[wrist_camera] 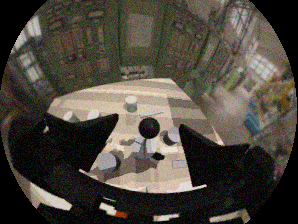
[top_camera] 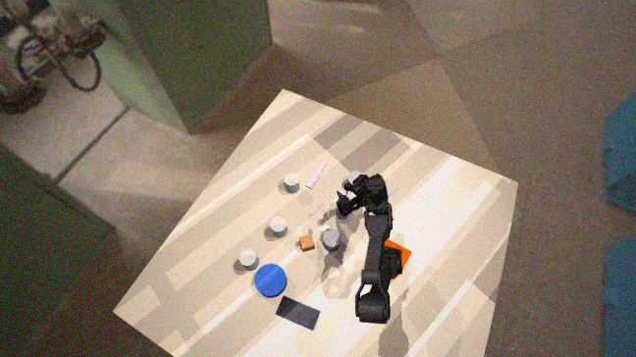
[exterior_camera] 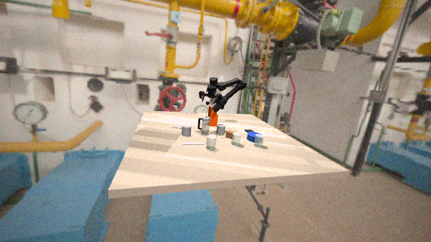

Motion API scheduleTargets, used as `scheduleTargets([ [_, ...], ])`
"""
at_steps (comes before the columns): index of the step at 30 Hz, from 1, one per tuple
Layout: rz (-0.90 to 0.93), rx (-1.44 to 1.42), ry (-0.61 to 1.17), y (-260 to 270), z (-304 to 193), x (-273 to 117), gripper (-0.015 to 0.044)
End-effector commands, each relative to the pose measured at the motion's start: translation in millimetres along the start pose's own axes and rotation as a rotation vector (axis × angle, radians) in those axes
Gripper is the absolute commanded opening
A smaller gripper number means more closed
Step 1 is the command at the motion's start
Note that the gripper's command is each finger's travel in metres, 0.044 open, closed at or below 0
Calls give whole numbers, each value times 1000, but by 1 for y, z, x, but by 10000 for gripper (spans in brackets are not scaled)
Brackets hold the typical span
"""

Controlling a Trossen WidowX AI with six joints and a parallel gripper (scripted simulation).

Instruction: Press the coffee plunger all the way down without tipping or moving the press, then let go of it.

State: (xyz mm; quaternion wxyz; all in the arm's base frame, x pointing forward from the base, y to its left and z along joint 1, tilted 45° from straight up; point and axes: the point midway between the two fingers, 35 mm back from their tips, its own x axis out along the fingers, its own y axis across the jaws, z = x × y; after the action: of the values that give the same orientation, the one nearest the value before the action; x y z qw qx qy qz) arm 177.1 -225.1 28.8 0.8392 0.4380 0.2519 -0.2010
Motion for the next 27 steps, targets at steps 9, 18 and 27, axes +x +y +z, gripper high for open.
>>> scheduleTargets([
  [9,-5,12,6,-1,-4,4,230],
  [18,-5,12,6,-1,-4,4,123],
  [27,-5,12,7,-2,-7,7,123],
])
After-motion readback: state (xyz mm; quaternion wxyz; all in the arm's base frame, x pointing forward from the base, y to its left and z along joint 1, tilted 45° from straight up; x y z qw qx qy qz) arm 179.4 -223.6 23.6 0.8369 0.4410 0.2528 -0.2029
